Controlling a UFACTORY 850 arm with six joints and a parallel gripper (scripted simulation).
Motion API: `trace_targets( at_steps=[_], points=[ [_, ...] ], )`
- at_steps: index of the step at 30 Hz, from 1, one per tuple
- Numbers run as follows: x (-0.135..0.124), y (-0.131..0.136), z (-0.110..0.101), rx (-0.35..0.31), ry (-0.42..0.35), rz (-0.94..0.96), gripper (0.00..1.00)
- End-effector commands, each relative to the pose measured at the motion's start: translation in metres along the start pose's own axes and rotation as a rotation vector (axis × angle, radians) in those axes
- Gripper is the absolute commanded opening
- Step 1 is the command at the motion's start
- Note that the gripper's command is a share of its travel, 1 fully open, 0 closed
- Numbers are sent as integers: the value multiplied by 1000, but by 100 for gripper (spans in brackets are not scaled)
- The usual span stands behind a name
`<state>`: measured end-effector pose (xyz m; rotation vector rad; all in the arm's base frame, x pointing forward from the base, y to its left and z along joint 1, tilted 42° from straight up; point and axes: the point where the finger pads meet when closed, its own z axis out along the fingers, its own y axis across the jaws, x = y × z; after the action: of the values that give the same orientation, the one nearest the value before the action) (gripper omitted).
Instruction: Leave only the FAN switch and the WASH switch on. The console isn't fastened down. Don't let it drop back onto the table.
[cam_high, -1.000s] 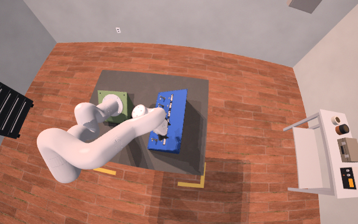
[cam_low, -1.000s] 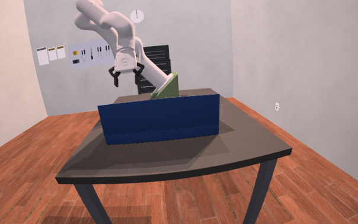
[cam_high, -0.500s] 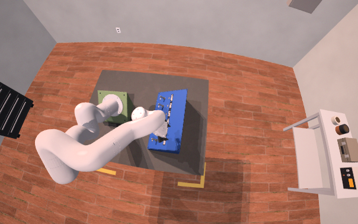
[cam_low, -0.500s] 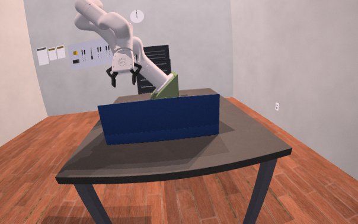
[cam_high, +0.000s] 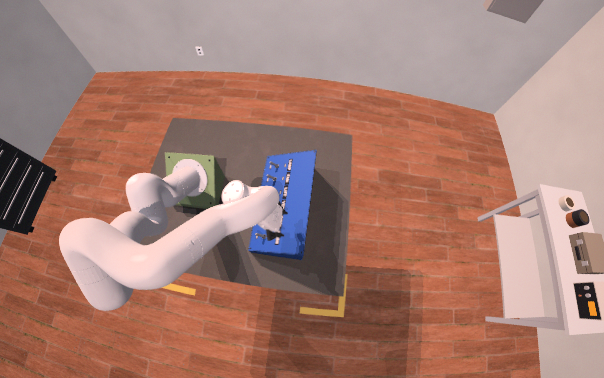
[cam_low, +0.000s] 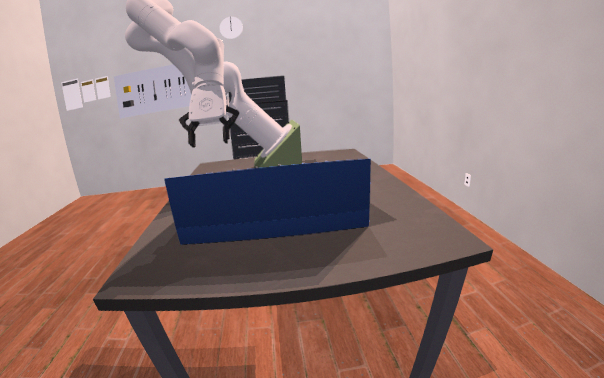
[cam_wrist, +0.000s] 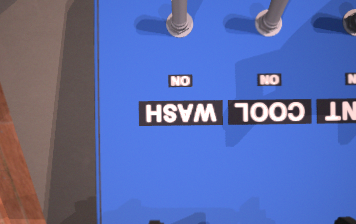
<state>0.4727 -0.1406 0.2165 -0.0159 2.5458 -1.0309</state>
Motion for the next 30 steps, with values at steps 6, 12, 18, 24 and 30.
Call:
trace_targets(
  at_steps=[6, 12, 18, 24, 30],
  points=[
    [-1, 0, 0, 0, -1, 1, 100],
    [-1, 0, 0, 0, -1, 1, 100],
    [-1, 0, 0, 0, -1, 1, 100],
    [-1, 0, 0, 0, -1, 1, 0],
    [-1, 0, -7, 0, -1, 1, 0]
  ],
)
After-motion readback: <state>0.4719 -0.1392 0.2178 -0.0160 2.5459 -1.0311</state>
